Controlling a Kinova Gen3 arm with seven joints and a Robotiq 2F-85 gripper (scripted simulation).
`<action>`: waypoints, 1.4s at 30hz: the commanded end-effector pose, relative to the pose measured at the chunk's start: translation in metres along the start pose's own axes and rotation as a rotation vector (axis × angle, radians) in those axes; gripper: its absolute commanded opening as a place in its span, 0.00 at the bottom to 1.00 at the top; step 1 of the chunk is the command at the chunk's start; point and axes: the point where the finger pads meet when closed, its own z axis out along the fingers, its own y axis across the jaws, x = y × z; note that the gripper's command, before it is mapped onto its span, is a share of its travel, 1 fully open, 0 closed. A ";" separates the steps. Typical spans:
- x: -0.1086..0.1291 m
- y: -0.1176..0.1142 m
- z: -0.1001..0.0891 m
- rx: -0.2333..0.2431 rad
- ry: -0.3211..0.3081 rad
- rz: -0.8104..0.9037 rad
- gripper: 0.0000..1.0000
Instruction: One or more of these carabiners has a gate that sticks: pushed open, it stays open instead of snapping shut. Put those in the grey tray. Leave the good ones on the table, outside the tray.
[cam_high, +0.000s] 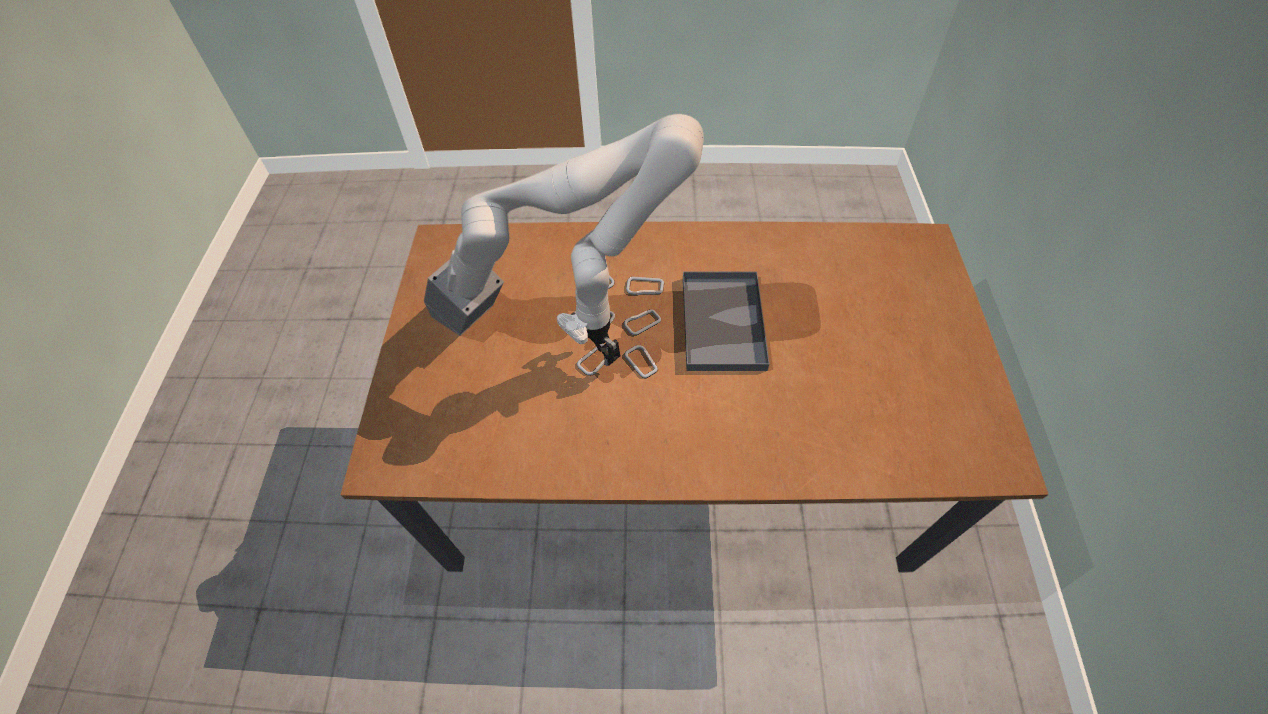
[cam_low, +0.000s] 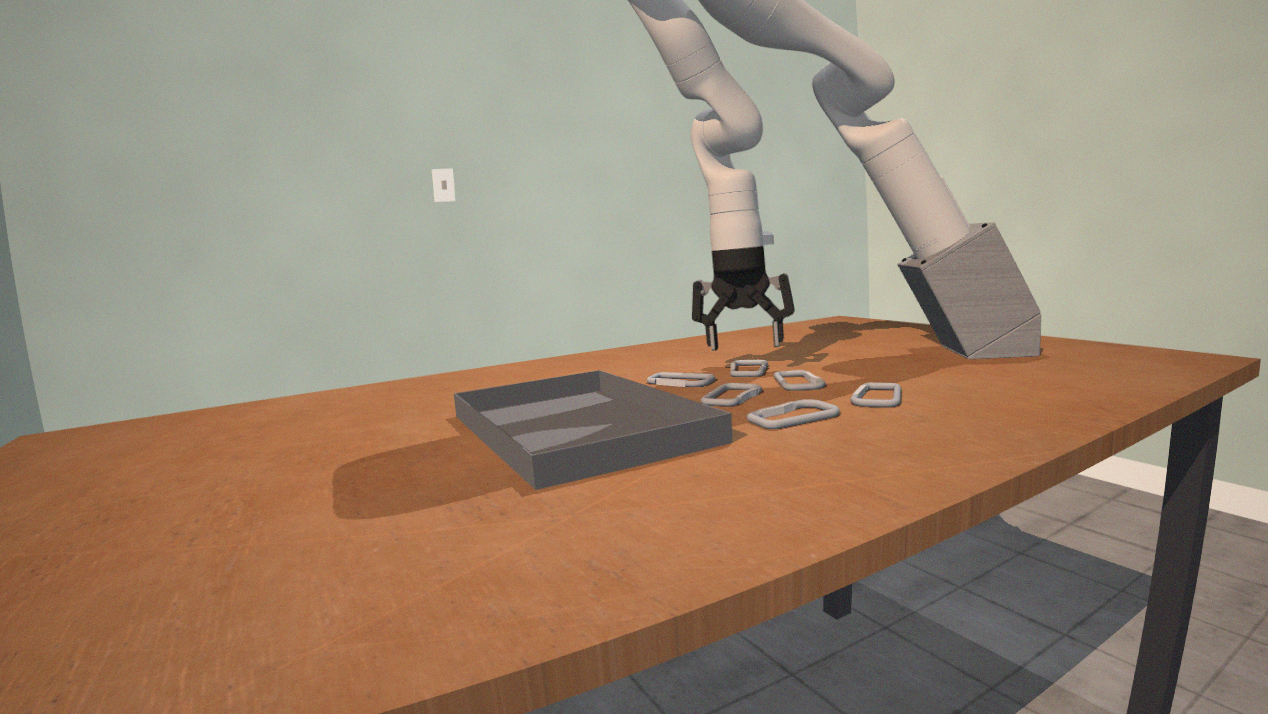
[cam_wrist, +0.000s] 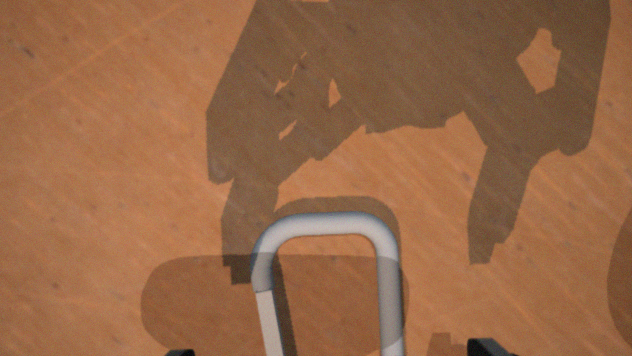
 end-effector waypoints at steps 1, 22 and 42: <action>0.003 0.000 0.001 0.018 -0.008 0.004 1.00; 0.003 -0.001 0.025 0.034 -0.003 0.006 1.00; 0.003 -0.001 0.029 0.038 -0.010 0.008 1.00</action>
